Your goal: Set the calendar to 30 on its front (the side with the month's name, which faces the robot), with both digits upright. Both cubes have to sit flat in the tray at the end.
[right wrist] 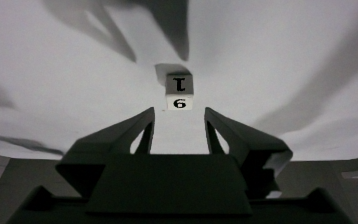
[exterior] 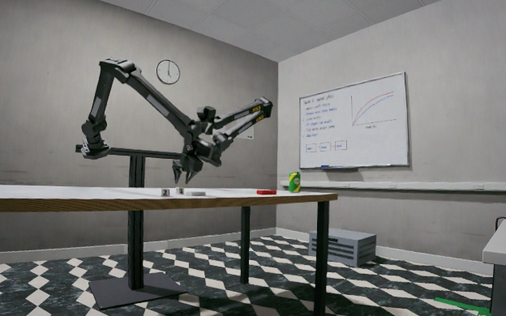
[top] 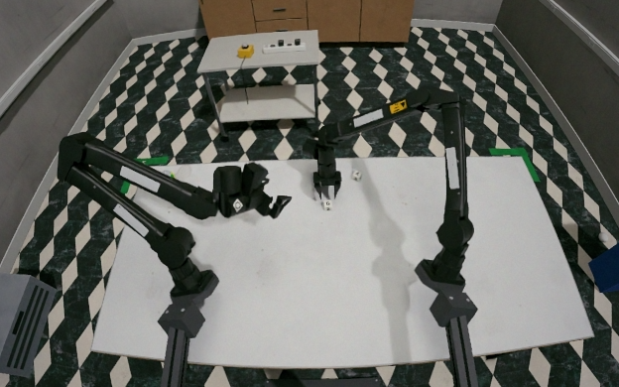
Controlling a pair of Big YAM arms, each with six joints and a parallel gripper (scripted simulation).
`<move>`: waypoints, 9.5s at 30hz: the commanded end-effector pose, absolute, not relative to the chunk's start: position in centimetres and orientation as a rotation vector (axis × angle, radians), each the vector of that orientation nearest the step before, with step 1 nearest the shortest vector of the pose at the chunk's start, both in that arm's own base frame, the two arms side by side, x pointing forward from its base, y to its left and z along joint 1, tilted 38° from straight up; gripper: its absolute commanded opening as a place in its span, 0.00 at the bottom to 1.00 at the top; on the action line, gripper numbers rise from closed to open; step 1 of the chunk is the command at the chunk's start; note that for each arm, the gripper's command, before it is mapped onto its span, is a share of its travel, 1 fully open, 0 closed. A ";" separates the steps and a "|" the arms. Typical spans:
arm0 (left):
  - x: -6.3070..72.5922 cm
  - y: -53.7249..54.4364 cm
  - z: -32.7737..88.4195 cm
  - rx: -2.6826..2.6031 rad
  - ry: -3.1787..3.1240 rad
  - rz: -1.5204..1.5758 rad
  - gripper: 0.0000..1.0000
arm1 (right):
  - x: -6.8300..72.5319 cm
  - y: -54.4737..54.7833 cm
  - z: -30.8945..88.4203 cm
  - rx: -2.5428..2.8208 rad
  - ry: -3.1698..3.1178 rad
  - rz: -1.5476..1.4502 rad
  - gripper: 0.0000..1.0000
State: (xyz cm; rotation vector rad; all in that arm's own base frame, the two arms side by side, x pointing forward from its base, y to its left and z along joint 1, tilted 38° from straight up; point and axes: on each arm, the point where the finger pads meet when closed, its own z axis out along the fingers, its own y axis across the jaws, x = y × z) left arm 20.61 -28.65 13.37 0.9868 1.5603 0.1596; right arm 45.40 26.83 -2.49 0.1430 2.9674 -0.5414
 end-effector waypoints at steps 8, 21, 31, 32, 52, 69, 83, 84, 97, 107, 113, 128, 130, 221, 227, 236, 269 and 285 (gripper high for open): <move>20.7 -28.6 13.1 0.989 1.573 0.168 1.00 | 46.4 26.3 -4.3 0.128 2.970 -0.538 0.53; 20.7 -28.6 13.1 0.989 1.573 0.168 1.00 | 46.5 24.7 -6.1 0.147 2.977 -0.552 0.53; 20.7 -28.6 13.1 0.989 1.573 0.168 1.00 | 47.1 24.6 -6.7 0.150 2.968 -0.539 0.53; 20.7 -28.6 13.1 0.989 1.573 0.168 1.00 | 47.0 24.8 -6.7 0.145 2.968 -0.538 0.53; 20.7 -28.7 13.3 0.979 1.569 0.158 1.00 | 46.7 25.6 -5.9 0.140 2.961 -0.525 0.32; 20.7 -28.7 13.3 0.979 1.569 0.158 1.00 | 45.7 26.5 -4.6 0.127 2.956 -0.521 0.25; 20.7 -28.7 13.3 0.979 1.569 0.158 1.00 | 45.6 26.6 -3.6 0.131 2.964 -0.522 0.25; 20.7 -28.7 13.3 0.979 1.569 0.158 1.00 | 45.9 26.4 -4.0 0.134 2.963 -0.524 0.25; 20.7 -28.7 13.3 0.979 1.569 0.158 1.00 | 47.4 26.2 -1.4 0.129 2.947 -0.398 0.25; 20.7 -28.7 13.3 0.979 1.569 0.158 1.00 | 48.1 28.7 -3.7 -0.522 2.887 -0.048 0.25; 20.7 -28.7 13.3 0.979 1.569 0.158 1.00 | 48.7 29.8 -3.0 -0.714 2.779 0.061 0.25; 20.7 -28.7 13.3 0.979 1.569 0.158 1.00 | 49.2 32.1 -4.2 -1.391 2.201 0.264 0.25; 20.7 -28.7 13.3 0.979 1.569 0.158 1.00 | 49.2 32.1 -4.2 -1.391 2.201 0.264 0.25; 20.7 -28.7 13.3 0.979 1.569 0.158 1.00 | 45.7 23.6 -3.8 -1.827 1.350 0.192 0.54; 20.7 -28.7 13.3 0.979 1.569 0.158 1.00 | 45.3 22.8 -3.1 -1.826 1.350 0.192 0.88; 20.7 -28.7 13.3 0.979 1.569 0.158 1.00 | 43.7 19.9 -0.4 -1.825 1.351 0.193 1.00; 34.9 -36.4 10.1 0.950 1.360 0.063 1.00 | 52.6 22.7 4.2 -1.497 2.277 -0.573 0.53; 36.5 -36.2 7.7 0.968 1.327 0.026 1.00 | 55.0 16.4 9.2 -1.330 2.358 -0.846 0.53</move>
